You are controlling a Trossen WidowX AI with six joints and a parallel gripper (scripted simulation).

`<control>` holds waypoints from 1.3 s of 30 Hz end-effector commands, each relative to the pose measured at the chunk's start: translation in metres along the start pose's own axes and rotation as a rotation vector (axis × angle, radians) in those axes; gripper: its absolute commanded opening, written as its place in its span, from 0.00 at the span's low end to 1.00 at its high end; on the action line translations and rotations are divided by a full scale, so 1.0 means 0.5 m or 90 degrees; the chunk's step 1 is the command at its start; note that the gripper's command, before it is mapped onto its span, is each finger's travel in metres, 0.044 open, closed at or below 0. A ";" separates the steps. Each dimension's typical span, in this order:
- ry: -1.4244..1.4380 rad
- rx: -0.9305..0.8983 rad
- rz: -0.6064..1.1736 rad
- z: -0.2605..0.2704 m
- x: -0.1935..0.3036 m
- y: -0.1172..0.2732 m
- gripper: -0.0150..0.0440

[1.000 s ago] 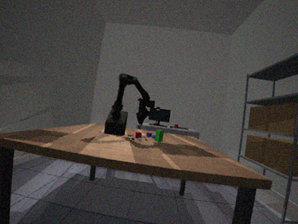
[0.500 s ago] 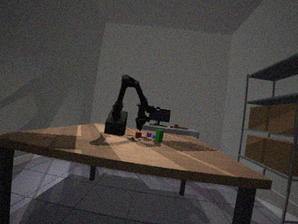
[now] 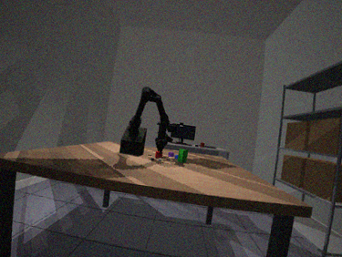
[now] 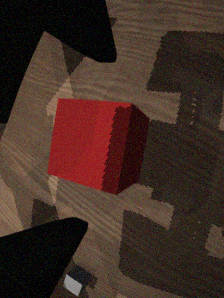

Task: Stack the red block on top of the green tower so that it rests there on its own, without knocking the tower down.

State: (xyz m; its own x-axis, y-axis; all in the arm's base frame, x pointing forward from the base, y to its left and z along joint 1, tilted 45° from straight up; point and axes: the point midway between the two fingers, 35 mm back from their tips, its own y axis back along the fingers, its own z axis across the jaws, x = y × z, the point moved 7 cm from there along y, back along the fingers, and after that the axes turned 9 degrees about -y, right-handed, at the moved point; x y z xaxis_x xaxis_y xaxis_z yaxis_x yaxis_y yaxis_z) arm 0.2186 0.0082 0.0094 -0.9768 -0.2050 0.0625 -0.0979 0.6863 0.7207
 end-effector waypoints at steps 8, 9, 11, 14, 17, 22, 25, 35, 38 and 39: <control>0.006 0.004 0.004 0.001 0.004 -0.041 1.00; 0.006 0.004 0.004 0.001 0.004 -0.044 1.00; 0.006 0.005 0.004 0.000 0.004 -0.051 1.00; 0.006 0.005 0.004 0.000 0.006 -0.060 1.00; 0.006 0.006 0.004 -0.001 0.007 -0.068 1.00; 0.006 0.006 0.004 -0.001 0.007 -0.068 1.00; 0.006 0.006 0.004 -0.001 0.007 -0.068 1.00; 0.006 0.006 0.004 -0.001 0.007 -0.067 1.00; 0.006 0.006 0.004 -0.001 0.007 -0.067 0.87; 0.006 0.006 0.004 -0.001 0.007 -0.067 0.82</control>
State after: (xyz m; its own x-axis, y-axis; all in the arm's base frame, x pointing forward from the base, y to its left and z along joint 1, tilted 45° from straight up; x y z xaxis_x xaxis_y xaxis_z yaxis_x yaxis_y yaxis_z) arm 0.2188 -0.0159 -0.0144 -0.9762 -0.2047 0.0717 -0.0925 0.6919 0.7161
